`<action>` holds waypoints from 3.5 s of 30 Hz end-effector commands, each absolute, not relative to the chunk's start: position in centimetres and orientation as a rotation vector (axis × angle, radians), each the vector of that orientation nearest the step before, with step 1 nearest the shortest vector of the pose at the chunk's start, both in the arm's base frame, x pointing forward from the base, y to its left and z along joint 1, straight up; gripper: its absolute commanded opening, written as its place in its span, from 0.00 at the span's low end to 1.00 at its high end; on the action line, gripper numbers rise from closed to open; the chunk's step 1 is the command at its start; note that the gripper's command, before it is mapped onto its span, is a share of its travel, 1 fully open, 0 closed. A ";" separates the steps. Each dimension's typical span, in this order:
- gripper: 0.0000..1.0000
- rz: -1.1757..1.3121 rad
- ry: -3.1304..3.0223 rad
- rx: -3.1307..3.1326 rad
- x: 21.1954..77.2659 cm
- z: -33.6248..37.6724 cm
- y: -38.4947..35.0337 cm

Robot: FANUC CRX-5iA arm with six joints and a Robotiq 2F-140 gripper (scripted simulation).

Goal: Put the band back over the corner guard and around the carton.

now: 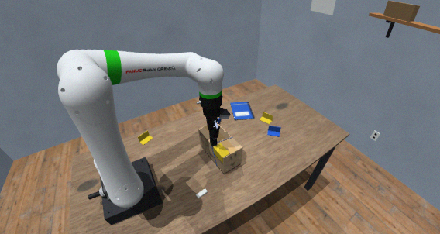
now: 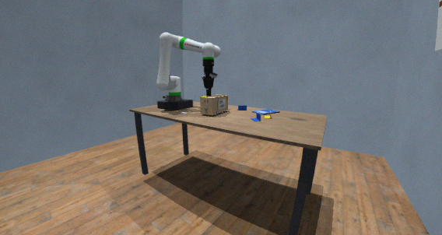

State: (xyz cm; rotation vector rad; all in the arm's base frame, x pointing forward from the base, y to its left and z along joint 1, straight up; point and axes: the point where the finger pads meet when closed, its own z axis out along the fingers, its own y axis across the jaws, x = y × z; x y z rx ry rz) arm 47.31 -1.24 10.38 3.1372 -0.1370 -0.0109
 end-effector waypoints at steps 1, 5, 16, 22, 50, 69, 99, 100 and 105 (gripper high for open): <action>0.18 -0.008 -0.137 3.137 47.4 10.5 -1.3; 0.10 -0.008 -0.137 3.137 47.4 10.5 -1.3; 0.10 -0.008 -0.137 3.137 47.4 10.5 -1.3; 0.10 -0.008 -0.137 3.137 47.4 10.5 -1.3; 0.10 -0.008 -0.137 3.137 47.4 11.4 -1.2; 0.10 -0.008 -0.137 3.137 47.4 12.1 -1.2; 0.10 -0.008 -0.137 3.137 45.8 12.1 -1.4; 0.10 -0.008 -0.137 3.137 45.7 12.1 -1.4; 0.10 -0.008 -0.137 3.137 45.1 12.1 -1.5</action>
